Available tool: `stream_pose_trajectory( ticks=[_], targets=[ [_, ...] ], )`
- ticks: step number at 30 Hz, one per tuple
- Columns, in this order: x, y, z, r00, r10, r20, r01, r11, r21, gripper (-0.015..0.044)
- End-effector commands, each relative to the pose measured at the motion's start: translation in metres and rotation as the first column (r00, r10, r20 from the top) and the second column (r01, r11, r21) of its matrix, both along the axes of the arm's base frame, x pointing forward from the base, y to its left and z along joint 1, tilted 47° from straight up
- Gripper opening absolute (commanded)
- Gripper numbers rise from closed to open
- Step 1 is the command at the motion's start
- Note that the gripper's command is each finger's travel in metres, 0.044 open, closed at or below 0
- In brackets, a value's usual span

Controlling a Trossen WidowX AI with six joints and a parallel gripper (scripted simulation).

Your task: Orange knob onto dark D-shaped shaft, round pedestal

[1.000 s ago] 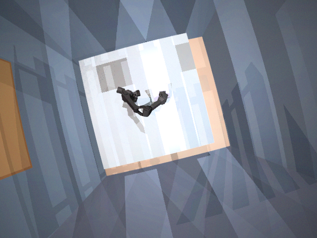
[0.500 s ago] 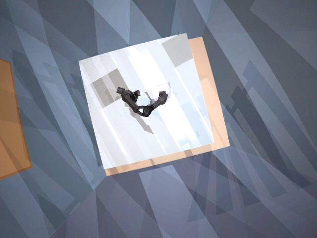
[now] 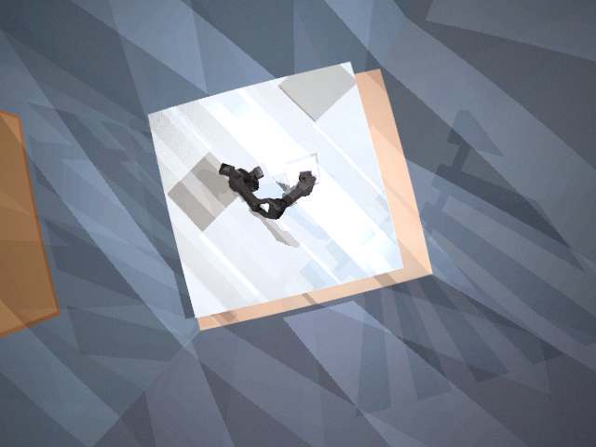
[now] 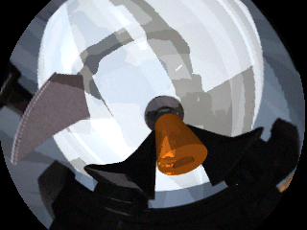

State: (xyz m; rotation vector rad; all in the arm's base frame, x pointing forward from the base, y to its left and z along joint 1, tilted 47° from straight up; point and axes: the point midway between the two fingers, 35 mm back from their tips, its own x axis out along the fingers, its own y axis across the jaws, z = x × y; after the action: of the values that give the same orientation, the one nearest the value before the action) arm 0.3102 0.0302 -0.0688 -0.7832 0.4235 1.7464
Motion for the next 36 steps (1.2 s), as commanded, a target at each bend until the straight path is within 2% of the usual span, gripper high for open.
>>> stream_pose_trajectory(
  ticks=[1, 16, 23, 36],
  targets=[
    [0.001, 0.0006, -0.0014, 1.0, 0.014, 0.023, -0.014, 1.0, 0.005, 0.0],
    [0.0012, -0.001, 0.0023, 1.0, 0.014, 0.023, -0.014, 1.0, 0.005, 0.0],
    [0.0013, -0.0013, 0.0013, 0.975, 0.148, 0.164, -0.153, 0.988, 0.023, 0.0],
    [0.001, 0.0018, -0.0012, 0.973, 0.154, 0.172, -0.161, 0.987, 0.024, 0.0]
  ],
)
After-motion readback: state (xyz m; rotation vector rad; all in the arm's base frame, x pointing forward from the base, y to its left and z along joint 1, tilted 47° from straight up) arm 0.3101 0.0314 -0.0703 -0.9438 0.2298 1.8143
